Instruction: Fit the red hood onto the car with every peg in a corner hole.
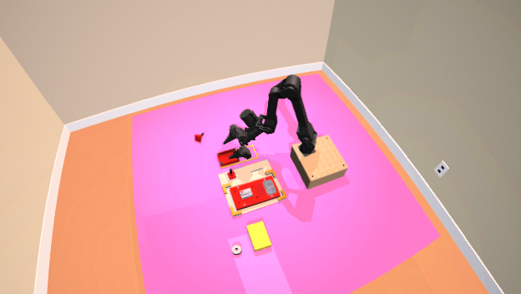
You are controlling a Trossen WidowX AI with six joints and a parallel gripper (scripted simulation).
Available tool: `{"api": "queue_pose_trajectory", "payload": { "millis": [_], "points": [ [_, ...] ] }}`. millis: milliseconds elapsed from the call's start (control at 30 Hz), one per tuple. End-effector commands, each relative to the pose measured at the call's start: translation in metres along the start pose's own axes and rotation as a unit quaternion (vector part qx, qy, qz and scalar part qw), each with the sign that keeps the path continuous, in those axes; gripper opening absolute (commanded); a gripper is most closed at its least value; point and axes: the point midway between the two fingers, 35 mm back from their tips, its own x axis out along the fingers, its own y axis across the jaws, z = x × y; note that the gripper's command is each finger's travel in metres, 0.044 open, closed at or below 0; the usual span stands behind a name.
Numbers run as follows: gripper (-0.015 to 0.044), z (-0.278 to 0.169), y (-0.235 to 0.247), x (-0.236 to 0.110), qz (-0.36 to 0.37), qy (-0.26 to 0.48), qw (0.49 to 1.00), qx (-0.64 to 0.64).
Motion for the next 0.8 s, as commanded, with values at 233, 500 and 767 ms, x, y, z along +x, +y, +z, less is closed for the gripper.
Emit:
{"api": "queue_pose_trajectory", "payload": {
  "millis": [233, 500, 767],
  "points": [
    [0.044, -0.006, 0.0, 0.004, 0.0, -0.001, 1.0, 0.001],
    [0.044, -0.011, 0.0, 0.007, 0.0, -0.002, 1.0, 0.001],
    [0.044, -0.016, 0.0, 0.01, -0.001, -0.003, 1.0, 0.0]
  ]
}}
